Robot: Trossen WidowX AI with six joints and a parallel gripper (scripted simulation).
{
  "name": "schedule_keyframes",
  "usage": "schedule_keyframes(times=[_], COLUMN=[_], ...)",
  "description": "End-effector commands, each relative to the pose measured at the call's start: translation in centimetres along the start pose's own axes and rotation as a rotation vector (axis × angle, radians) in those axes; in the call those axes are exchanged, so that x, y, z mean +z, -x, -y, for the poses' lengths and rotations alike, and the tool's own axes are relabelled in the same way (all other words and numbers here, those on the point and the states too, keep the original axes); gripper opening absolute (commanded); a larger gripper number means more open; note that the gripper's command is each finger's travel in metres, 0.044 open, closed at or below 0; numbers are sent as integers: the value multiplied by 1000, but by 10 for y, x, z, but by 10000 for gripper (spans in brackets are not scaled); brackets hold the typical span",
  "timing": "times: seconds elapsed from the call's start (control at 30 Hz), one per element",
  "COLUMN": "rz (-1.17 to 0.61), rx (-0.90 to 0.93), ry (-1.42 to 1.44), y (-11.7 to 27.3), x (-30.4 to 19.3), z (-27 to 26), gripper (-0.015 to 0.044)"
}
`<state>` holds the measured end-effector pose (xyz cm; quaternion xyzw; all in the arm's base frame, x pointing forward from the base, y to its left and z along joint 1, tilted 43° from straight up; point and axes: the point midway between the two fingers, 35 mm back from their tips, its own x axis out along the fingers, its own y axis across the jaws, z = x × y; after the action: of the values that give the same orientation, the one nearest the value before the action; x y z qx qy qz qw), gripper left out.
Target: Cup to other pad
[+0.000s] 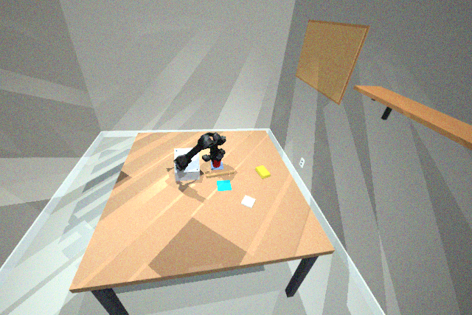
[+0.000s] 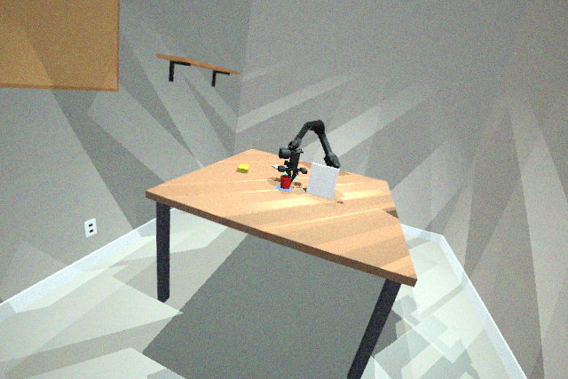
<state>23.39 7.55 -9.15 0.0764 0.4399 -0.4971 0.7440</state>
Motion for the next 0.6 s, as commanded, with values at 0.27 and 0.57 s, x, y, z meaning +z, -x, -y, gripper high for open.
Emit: schedule_keyframes(times=[0.27,0.57], rz=[-2,-2], rx=[4,4], ry=[-3,-3], y=[42,42], x=[-2,-2], z=[1,2], gripper=[0,0])
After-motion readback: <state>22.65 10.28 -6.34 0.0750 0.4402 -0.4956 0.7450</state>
